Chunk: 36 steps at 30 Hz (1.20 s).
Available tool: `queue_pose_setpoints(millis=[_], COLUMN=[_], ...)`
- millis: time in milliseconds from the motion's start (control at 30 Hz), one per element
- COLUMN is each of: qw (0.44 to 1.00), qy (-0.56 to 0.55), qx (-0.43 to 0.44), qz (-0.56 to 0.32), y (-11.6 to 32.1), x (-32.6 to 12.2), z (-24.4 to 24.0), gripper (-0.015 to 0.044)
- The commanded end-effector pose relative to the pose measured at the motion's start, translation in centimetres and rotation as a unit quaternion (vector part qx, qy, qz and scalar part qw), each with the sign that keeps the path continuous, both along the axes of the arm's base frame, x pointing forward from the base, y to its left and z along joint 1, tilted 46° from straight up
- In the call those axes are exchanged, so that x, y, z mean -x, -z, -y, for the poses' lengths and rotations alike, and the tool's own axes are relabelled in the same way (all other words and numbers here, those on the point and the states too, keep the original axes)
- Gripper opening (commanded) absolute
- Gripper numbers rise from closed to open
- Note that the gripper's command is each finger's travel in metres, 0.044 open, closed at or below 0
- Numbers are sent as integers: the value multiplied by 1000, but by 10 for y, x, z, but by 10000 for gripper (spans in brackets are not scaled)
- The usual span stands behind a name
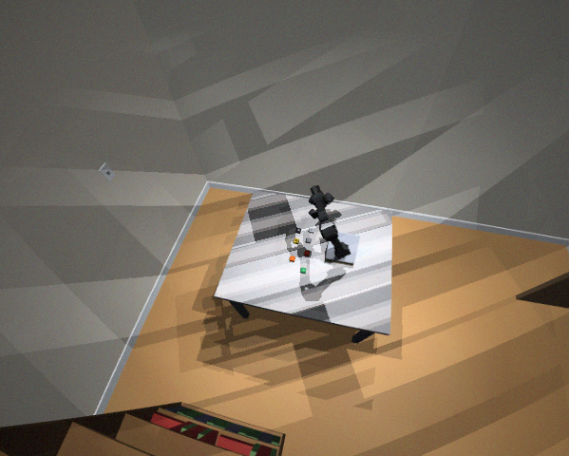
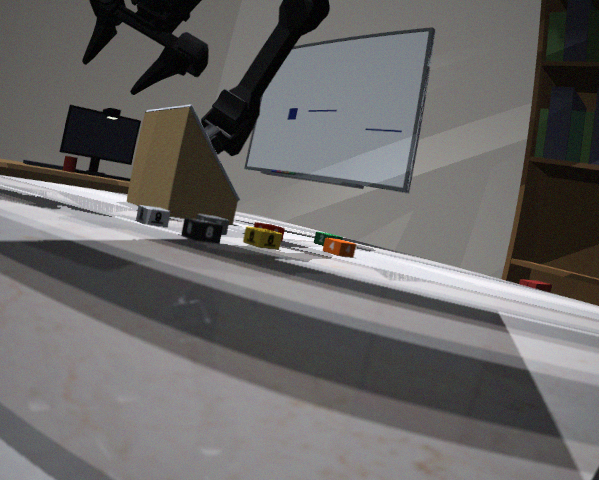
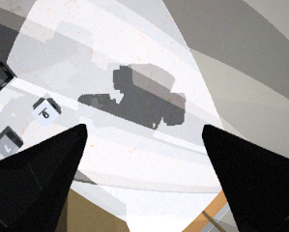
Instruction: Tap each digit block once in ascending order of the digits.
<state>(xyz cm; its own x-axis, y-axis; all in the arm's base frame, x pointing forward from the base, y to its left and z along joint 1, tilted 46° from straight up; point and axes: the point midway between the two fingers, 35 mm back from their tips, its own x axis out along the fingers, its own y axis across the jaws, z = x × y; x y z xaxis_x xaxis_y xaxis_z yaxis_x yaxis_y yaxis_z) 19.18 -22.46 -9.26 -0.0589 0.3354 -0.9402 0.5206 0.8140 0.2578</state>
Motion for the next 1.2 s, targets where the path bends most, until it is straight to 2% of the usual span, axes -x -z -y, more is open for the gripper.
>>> queue_pose_setpoints(millis=[0,100,967,1167], qw=[958,931,931,931], qy=[-190,-235,-235,-235], qx=[-172,-220,-220,-222], qz=[126,171,171,170], y=[-16,-24,-26,-72], x=[-40,-51,-51,-43], z=[-67,-88,-89,-135], gripper=[400,400,400,400])
